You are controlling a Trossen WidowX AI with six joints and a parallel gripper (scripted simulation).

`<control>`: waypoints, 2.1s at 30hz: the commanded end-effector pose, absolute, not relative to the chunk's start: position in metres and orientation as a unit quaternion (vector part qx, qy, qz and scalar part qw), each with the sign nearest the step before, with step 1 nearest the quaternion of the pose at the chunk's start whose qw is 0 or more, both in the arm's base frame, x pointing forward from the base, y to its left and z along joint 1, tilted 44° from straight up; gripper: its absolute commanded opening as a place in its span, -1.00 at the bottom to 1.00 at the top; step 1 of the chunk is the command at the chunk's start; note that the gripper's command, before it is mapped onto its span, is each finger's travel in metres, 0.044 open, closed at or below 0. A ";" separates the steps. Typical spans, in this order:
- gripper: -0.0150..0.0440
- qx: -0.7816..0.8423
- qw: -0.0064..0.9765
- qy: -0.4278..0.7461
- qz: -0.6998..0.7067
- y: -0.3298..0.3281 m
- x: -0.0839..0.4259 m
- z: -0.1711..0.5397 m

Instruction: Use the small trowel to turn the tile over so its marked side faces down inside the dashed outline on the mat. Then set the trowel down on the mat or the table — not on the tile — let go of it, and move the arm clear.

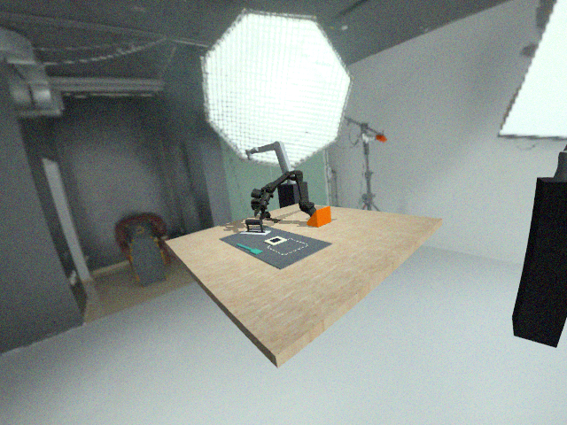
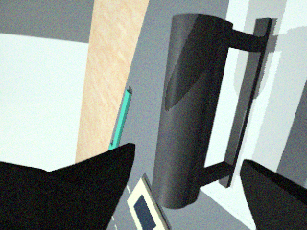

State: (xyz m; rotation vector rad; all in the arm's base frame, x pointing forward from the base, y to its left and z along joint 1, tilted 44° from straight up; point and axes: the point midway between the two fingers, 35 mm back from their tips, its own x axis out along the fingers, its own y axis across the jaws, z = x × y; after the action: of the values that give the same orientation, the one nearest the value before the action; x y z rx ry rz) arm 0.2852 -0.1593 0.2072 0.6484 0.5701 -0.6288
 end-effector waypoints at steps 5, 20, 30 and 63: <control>0.53 0.314 0.860 0.271 -0.298 -0.162 0.292 0.200; 0.53 0.314 0.860 0.272 -0.298 -0.169 0.309 0.184; 0.53 0.314 0.860 0.271 -0.299 -0.174 0.320 0.173; -0.39 0.313 0.860 0.271 -0.299 -0.176 0.325 0.166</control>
State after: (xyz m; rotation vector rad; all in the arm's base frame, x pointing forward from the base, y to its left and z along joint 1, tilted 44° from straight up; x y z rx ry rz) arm 0.3247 -0.1765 0.1667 0.6574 0.5694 -0.6275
